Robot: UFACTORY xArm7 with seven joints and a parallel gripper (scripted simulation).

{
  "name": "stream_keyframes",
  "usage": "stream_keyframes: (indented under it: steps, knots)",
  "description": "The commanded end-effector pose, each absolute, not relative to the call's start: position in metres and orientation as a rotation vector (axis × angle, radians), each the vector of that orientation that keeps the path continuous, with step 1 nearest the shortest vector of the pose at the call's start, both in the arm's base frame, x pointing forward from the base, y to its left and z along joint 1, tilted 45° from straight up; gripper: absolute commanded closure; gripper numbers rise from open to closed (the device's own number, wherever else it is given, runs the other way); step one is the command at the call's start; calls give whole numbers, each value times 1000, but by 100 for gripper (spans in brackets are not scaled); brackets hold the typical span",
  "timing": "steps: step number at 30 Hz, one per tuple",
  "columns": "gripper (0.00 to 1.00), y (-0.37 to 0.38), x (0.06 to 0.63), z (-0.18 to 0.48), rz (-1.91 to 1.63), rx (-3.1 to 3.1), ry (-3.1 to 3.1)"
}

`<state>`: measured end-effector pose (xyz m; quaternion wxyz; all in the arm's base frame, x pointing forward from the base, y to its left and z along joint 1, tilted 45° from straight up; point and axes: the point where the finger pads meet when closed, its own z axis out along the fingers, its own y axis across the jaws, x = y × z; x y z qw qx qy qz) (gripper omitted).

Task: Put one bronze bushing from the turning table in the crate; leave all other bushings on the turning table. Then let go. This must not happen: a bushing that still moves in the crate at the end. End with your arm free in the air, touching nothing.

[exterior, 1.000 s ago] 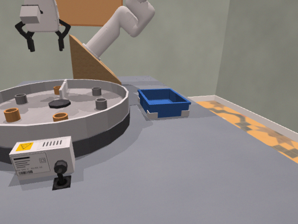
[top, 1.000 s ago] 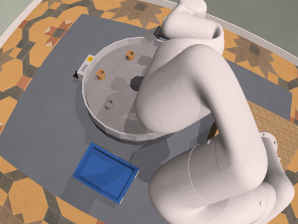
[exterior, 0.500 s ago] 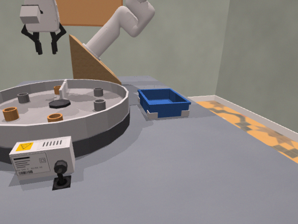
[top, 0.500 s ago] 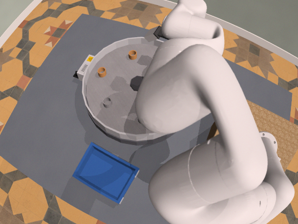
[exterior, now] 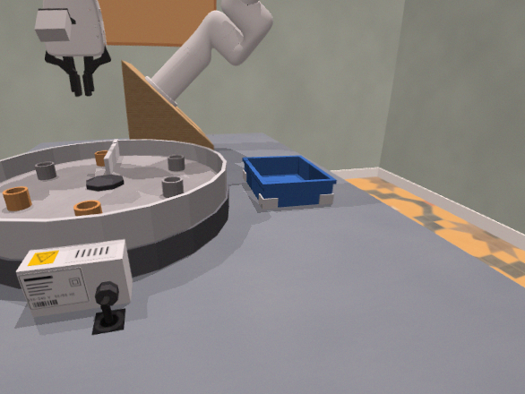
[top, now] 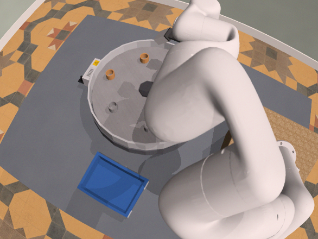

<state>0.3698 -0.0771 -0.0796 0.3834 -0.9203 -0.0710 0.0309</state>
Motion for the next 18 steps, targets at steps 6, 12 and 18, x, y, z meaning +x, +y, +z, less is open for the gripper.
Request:
stream_keyframes:
  steps: [6,12,18]
  knots:
    - [88,-79,371,-79,75,-2350,-179]
    - [88,-79,371,-79,75,-2350,-179]
    - [87,-79,371,-79,75,-2350,-179]
